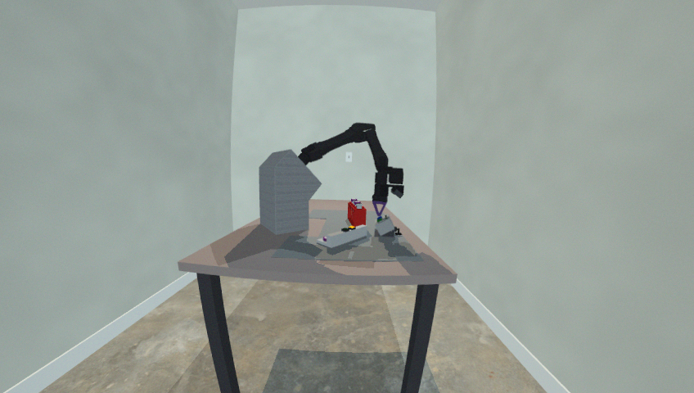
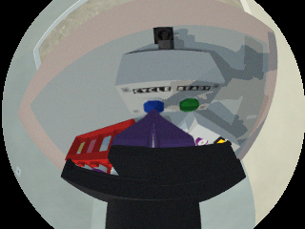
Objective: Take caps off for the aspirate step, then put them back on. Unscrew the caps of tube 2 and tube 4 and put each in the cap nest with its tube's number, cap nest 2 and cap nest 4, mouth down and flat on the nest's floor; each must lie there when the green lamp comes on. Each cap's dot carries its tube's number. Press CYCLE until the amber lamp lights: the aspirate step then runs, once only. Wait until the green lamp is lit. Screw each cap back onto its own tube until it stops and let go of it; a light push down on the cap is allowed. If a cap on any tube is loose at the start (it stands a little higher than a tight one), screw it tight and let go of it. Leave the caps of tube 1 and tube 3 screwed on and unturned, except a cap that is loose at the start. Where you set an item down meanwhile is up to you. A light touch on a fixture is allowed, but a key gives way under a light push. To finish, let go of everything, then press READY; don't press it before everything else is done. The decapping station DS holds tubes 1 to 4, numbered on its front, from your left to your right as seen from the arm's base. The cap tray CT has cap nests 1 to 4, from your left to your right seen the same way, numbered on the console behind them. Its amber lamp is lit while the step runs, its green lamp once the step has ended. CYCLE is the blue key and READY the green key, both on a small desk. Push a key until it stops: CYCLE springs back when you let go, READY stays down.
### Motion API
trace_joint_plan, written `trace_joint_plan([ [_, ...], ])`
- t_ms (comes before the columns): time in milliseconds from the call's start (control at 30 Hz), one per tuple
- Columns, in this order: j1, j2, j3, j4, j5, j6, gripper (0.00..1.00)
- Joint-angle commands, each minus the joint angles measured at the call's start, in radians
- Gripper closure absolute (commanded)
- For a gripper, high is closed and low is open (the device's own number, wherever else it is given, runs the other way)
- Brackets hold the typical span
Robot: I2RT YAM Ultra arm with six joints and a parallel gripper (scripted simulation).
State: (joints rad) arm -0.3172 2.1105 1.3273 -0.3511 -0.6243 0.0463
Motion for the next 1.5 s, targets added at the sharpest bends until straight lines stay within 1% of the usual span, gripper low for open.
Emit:
trace_joint_plan([
  [0, -0.03, -0.039, 0.0, -0.031, -0.01, -0.021, 1.0],
  [133, -0.047, -0.065, -0.002, -0.067, -0.017, -0.04, 1.0],
  [433, -0.047, -0.065, -0.001, -0.068, -0.017, -0.041, 1.0],
  [467, -0.061, -0.057, -0.016, -0.054, -0.023, 0.027, 0.0],
  [567, -0.102, -0.029, -0.055, -0.017, -0.039, 0.229, 0.0],
  [600, -0.102, -0.029, -0.055, -0.017, -0.039, 0.23, 0.0],
  [667, -0.13, -0.006, -0.075, 0.005, -0.049, 0.354, 0.0],
  [800, -0.187, 0.048, -0.104, 0.045, -0.068, 0.291, 0.0],
  [867, -0.187, 0.048, -0.104, 0.045, -0.068, 0.291, 0.0],
  [1033, -0.259, 0.129, -0.117, 0.081, -0.089, 0.201, 0.0],
  [1167, -0.317, 0.204, -0.11, 0.098, -0.102, 0.126, 0.0],
  [1333, -0.39, 0.307, -0.076, 0.104, -0.115, 0.029, 0.0],
  [1467, -0.392, 0.309, -0.075, 0.104, -0.116, 0.027, 0.0],
])
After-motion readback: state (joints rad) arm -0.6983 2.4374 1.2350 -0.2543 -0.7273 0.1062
